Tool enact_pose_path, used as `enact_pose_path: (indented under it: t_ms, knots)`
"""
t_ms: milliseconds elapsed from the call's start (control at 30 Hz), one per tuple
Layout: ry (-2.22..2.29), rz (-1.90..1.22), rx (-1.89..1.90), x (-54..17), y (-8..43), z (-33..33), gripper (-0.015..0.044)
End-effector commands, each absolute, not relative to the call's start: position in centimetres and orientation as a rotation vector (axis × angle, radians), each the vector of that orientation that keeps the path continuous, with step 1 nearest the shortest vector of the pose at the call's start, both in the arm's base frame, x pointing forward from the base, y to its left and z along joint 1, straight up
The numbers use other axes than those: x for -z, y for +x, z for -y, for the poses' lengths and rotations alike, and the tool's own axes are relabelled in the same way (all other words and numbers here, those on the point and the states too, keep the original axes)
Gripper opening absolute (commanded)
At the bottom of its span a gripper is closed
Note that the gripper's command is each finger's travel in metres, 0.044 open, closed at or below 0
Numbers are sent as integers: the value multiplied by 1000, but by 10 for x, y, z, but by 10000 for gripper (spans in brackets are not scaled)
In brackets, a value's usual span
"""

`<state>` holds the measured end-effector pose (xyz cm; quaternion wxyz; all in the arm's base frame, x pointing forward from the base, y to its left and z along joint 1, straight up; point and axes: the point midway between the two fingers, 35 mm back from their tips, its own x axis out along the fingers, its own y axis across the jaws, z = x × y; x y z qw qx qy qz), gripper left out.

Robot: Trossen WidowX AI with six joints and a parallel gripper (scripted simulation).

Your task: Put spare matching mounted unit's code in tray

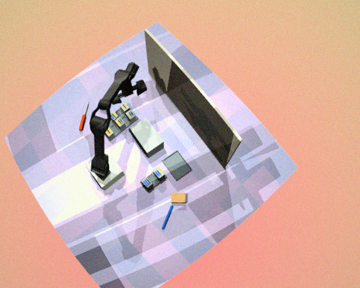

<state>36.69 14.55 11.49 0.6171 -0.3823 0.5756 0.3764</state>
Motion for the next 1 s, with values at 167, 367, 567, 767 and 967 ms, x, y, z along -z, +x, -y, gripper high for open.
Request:
enact_pose_path:
  t_ms: [167,367,567,767,967]
  knots:
    - [-1088,-1241,-1083,-97,347,-184,440]
    - [-1088,-1241,-1083,-72,347,-181,309]
    - [-1089,-1241,-1083,-57,345,-178,300]
    - [-1089,-1241,-1083,-57,345,-178,300]
    - [-1089,-1241,-1083,-55,346,-178,300]
